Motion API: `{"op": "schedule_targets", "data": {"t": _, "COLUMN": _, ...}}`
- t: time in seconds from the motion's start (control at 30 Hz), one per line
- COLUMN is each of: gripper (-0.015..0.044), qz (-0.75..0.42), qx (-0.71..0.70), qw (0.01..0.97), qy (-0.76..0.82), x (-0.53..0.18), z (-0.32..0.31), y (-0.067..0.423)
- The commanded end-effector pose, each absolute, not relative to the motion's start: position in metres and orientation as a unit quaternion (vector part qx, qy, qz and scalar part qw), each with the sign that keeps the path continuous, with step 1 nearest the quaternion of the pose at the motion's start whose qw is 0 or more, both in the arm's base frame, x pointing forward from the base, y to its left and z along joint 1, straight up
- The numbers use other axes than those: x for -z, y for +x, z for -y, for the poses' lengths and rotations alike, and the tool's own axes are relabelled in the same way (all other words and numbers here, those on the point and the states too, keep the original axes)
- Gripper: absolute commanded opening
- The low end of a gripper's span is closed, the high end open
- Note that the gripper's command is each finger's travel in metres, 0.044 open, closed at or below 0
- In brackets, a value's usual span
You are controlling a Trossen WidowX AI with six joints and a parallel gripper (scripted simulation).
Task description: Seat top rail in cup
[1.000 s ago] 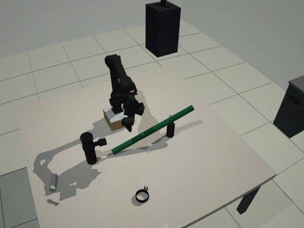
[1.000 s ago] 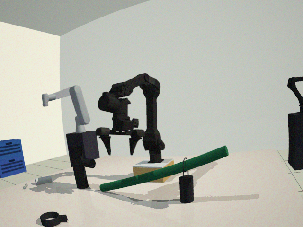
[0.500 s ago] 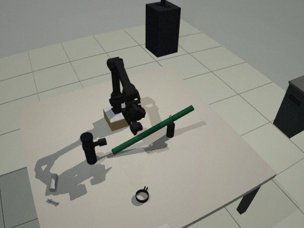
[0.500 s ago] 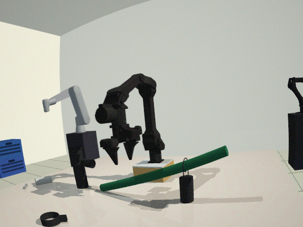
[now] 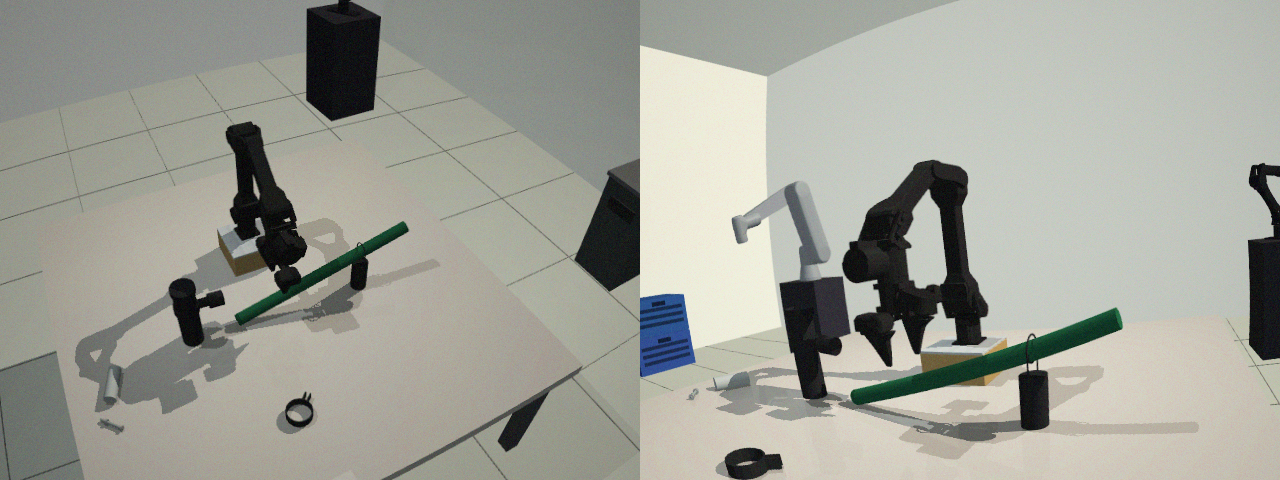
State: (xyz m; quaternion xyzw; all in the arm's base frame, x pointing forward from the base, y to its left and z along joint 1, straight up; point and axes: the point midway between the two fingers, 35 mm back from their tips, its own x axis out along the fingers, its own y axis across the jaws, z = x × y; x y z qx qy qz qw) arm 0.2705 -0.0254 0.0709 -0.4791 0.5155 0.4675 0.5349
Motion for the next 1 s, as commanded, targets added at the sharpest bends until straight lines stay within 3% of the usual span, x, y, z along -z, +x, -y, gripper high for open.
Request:
{"op": "schedule_targets", "data": {"t": 0.0, "gripper": 0.044, "qz": -0.516, "qx": -0.47, "qw": 0.53, "qy": -0.48, "x": -0.059, "z": 0.026, "y": 0.27}}
{"op": "schedule_targets", "data": {"t": 0.97, "gripper": 0.044, "qz": -0.516, "qx": -0.47, "qw": 0.53, "qy": -0.48, "x": -0.018, "z": 0.026, "y": 0.272}}
